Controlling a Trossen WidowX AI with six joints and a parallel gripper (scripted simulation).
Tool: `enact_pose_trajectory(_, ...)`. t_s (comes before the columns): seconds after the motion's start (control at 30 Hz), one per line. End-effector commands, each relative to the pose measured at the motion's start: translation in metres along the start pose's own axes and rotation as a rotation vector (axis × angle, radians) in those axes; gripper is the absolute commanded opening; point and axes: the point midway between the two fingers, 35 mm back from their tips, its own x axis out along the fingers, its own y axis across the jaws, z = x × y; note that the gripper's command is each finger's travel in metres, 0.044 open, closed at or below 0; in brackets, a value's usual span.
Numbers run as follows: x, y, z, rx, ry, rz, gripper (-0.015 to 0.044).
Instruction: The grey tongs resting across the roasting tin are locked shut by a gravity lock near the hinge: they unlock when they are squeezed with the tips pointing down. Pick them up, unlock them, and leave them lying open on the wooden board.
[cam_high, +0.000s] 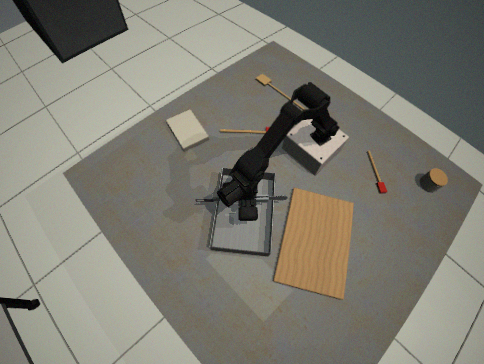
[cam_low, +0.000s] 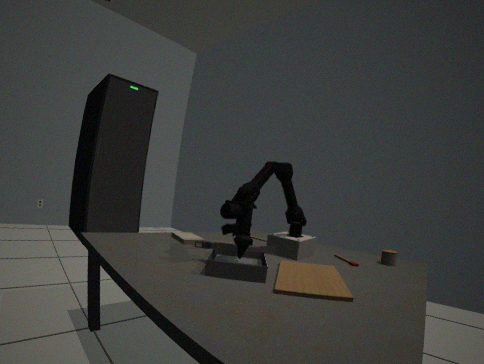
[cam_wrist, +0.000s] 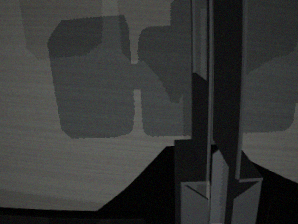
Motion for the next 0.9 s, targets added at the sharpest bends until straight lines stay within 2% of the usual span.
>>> enact_pose_trajectory(0.0,0.0,0.0,0.0,-0.001,-0.001,0.0,-0.0028)
enact_pose_trajectory(0.17,-0.008,0.001,0.001,0.0,0.0,0.0,-0.015)
enact_pose_trajectory(0.4,-0.095,0.001,0.002,0.004,0.008,-0.002,-0.015)
enact_pose_trajectory(0.87,-0.099,0.005,-0.002,-0.017,0.004,-0.001,-0.015)
